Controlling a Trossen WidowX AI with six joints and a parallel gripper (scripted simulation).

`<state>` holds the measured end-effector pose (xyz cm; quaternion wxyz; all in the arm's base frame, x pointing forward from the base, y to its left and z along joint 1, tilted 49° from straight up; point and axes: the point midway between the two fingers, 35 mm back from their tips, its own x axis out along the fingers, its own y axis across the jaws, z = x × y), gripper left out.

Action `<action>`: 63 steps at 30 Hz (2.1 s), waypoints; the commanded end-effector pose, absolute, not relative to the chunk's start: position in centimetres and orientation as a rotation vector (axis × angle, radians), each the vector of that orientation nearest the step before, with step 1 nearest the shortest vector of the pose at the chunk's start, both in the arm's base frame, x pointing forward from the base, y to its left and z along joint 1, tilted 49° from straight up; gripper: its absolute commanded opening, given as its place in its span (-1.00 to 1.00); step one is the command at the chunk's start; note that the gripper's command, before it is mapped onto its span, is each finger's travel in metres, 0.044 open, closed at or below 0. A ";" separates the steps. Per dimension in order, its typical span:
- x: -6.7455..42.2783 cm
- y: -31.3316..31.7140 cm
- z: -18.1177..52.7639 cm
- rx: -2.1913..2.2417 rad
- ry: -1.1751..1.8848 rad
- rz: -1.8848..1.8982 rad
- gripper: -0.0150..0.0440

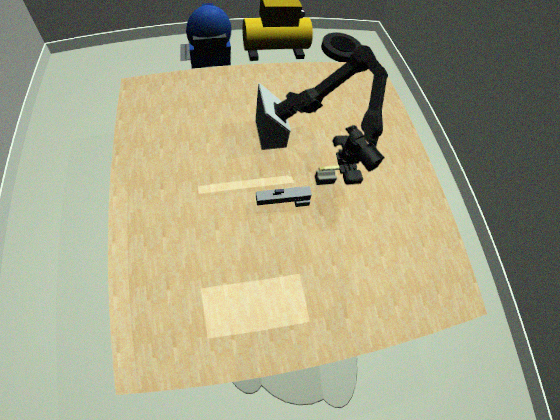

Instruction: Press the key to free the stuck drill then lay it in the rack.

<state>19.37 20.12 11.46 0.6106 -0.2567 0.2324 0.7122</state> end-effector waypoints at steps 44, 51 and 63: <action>18.5 23.8 7.9 -0.590 0.544 1.642 -0.49; 18.5 23.8 8.6 -0.587 0.526 1.644 -0.05; 18.5 23.8 8.6 -0.587 0.526 1.644 1.00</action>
